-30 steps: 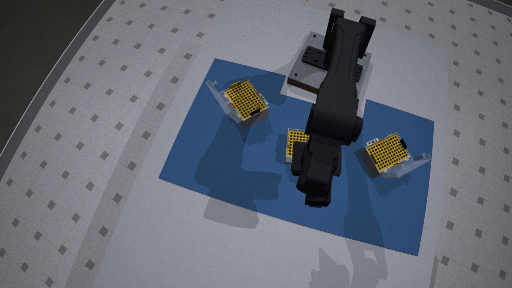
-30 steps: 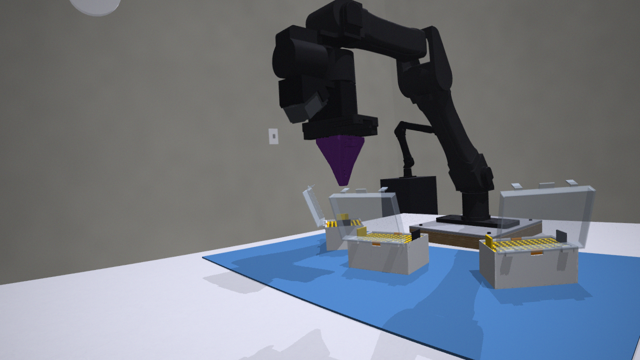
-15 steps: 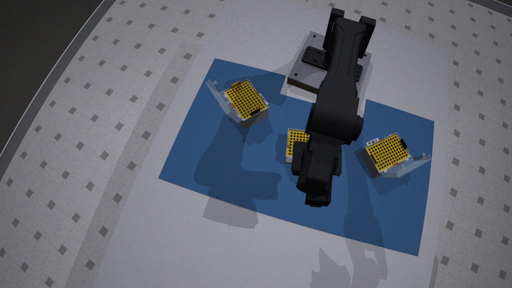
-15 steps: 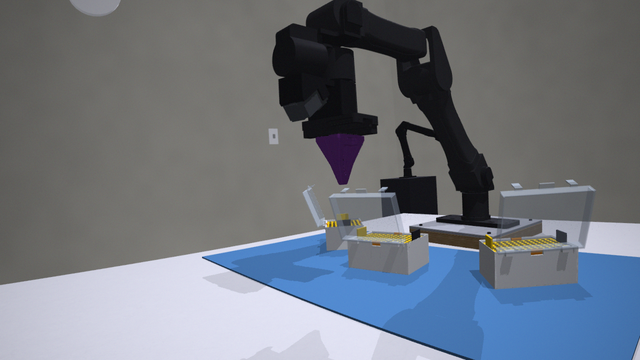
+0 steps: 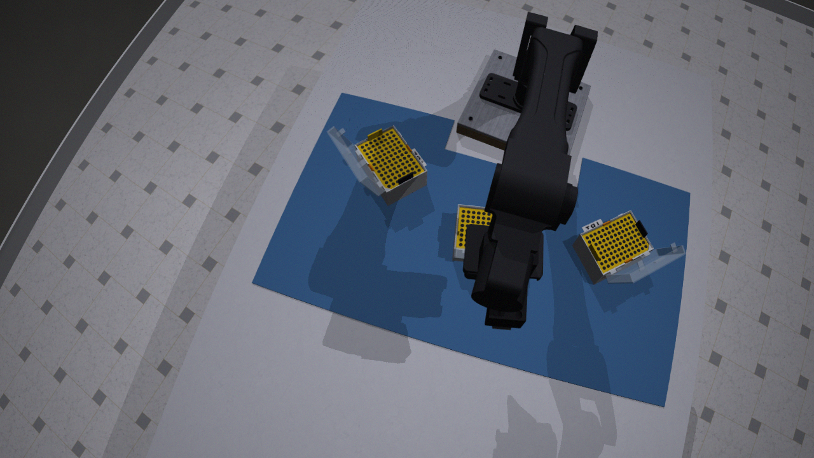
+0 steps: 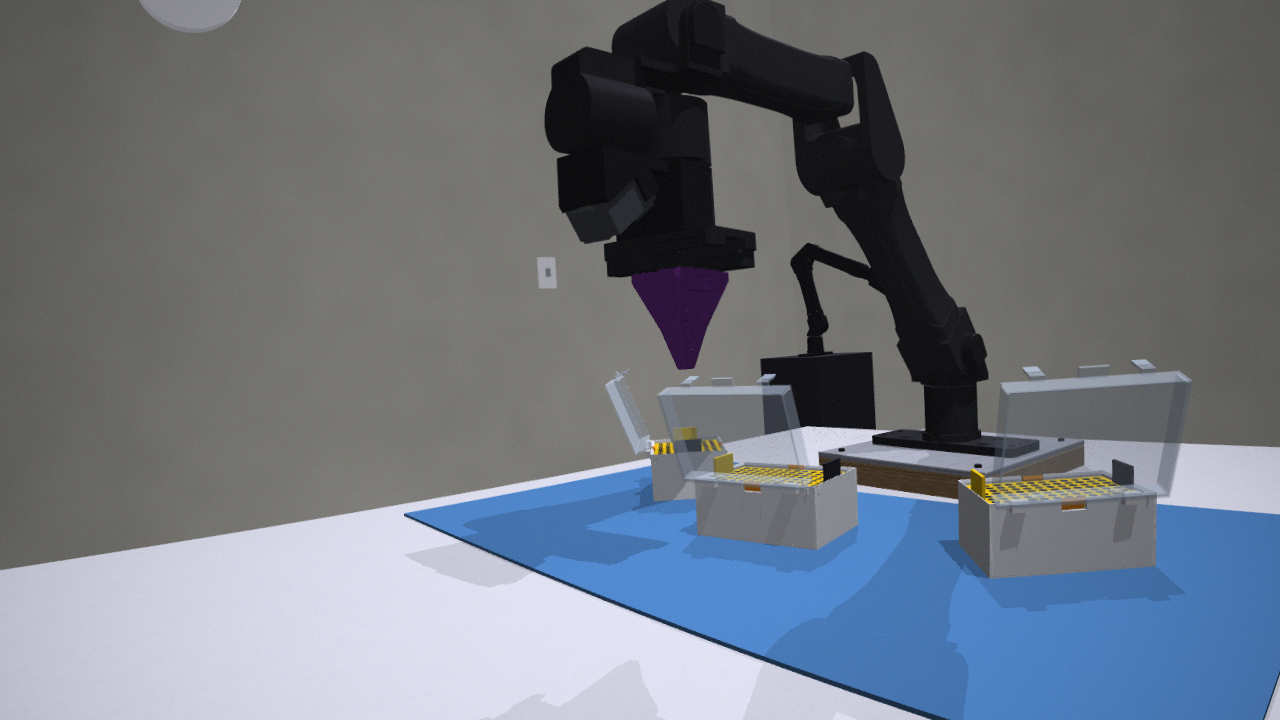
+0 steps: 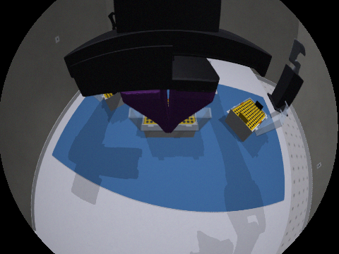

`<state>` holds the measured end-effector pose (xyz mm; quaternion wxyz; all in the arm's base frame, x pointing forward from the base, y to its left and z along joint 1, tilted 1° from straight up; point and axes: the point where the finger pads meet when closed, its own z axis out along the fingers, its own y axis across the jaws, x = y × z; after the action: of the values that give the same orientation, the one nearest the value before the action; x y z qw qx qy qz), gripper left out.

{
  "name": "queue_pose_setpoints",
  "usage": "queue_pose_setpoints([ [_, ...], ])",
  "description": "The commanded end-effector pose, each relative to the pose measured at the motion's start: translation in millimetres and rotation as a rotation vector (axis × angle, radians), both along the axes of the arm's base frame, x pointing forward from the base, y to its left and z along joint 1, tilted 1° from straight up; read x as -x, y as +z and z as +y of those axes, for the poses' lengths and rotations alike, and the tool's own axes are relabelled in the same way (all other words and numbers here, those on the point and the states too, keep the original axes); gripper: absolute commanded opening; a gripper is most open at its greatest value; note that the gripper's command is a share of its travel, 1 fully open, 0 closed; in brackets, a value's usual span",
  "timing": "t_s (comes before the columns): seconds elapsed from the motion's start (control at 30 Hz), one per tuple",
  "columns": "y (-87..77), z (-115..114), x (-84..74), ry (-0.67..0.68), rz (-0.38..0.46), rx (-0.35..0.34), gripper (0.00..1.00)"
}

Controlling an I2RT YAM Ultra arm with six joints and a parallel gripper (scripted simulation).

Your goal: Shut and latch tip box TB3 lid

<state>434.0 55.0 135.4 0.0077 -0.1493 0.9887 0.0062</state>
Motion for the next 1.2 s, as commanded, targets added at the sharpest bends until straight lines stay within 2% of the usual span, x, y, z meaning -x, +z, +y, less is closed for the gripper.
queue_pose_setpoints([
  [0.0,14.2,1,2.5,-0.003,0.013,0.002,0.0],
  [0.27,10.9,1,2.5,-0.003,0.013,0.002,0.0],
  [0.3,14.2,3,-12.1,-0.003,-0.06,-0.007,0.0],
  [0.6,2.2,2,1.1,-0.003,-0.002,0.0,0.0],
  [1.17,-22.7,2,1.2,-0.003,-0.001,0.0,0.0],
])
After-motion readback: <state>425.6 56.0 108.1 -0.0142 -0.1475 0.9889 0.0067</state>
